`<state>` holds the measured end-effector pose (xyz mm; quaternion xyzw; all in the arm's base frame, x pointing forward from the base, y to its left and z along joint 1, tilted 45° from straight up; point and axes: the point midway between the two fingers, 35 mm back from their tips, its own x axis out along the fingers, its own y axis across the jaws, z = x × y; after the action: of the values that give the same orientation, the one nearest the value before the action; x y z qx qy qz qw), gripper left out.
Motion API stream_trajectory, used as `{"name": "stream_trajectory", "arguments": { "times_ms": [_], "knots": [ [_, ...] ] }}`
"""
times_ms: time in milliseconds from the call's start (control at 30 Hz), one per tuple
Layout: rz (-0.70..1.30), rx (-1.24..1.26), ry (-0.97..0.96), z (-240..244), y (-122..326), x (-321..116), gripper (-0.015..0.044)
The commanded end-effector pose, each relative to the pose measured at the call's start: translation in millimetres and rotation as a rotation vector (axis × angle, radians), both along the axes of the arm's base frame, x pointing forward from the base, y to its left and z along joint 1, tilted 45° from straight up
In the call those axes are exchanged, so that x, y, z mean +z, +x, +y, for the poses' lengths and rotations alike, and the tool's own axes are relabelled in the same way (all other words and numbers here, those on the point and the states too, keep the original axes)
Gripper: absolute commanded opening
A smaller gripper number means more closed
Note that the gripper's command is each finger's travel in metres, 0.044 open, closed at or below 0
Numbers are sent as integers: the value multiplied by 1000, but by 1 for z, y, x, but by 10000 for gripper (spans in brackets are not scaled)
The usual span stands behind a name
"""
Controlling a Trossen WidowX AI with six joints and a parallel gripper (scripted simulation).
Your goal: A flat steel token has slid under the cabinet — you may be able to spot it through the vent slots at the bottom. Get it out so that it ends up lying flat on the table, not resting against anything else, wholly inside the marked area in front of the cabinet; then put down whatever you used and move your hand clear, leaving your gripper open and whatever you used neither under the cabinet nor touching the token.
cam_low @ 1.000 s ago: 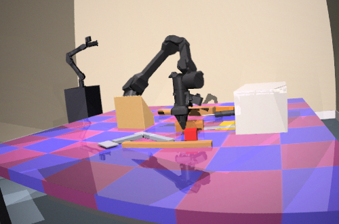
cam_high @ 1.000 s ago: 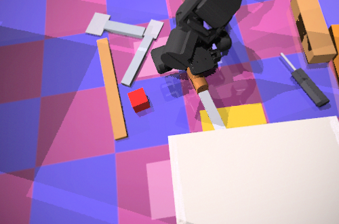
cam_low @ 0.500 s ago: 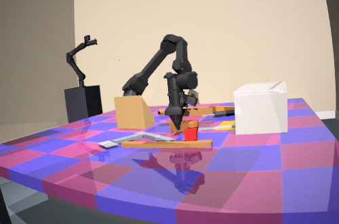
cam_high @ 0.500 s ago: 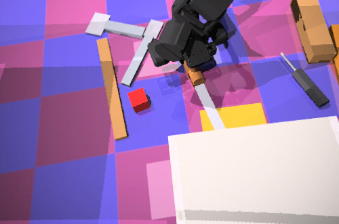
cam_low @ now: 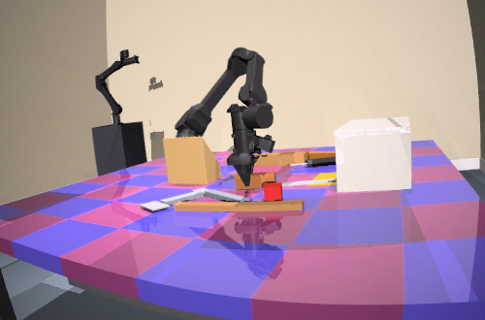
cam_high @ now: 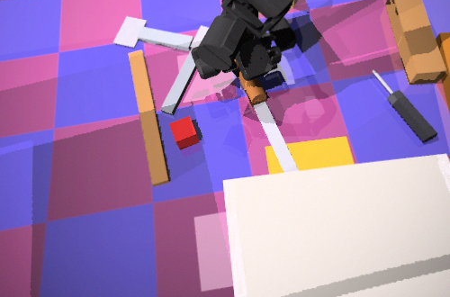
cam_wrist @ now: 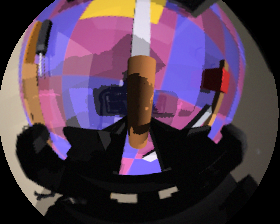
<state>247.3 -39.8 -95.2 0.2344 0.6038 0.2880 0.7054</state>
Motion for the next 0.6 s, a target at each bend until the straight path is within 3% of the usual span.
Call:
{"name": "stream_trajectory", "arguments": {
  "times_ms": [0,567],
  "knots": [
    [3,3,1,1,-9,-2,0],
    [-3,4,-2,-2,-22,-5,0]
  ]
}}
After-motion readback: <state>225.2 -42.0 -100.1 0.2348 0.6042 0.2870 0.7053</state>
